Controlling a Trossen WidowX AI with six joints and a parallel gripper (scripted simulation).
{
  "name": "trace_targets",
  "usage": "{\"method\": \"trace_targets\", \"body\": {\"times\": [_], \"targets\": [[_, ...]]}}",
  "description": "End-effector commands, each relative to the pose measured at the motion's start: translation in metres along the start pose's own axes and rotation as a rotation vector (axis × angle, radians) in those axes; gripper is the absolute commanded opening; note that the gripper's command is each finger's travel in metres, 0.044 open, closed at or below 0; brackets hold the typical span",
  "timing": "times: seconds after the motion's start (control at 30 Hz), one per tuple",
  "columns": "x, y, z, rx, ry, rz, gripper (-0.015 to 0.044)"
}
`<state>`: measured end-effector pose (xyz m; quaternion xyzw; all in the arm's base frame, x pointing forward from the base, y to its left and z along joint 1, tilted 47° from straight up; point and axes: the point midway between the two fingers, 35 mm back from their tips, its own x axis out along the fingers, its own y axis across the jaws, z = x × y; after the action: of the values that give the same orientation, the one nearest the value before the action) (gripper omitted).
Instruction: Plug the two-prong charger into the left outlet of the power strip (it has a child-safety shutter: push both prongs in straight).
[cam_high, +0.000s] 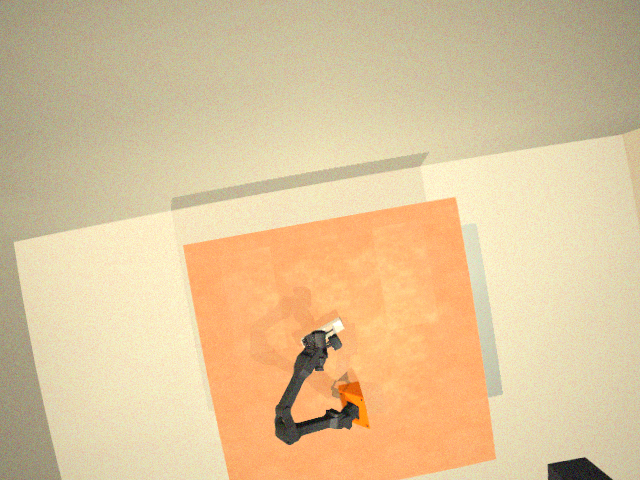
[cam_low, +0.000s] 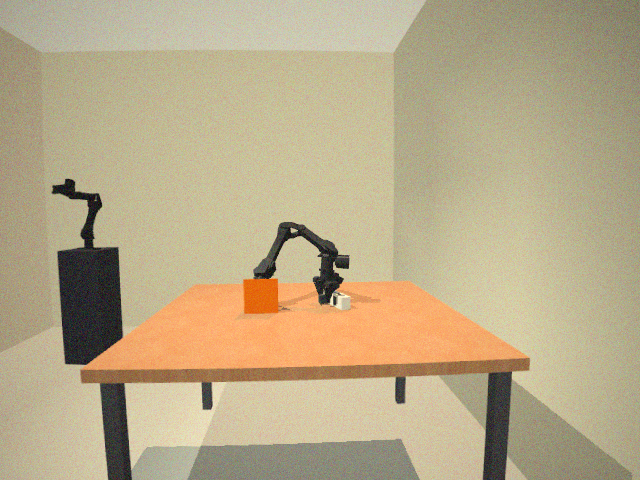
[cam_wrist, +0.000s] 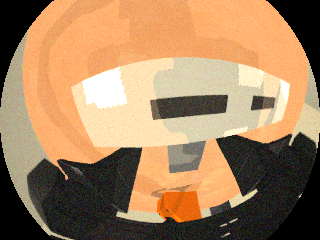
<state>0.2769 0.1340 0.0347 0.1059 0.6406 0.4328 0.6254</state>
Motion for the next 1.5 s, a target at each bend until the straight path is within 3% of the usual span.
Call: {"method": "trace_targets", "body": {"times": [0.0, 1.47], "targets": [[0.000, 0.000, -0.001, -0.002, -0.003, 0.002, 0.0440], [0.002, -0.001, -0.022, -0.015, -0.021, 0.002, 0.0440]]}}
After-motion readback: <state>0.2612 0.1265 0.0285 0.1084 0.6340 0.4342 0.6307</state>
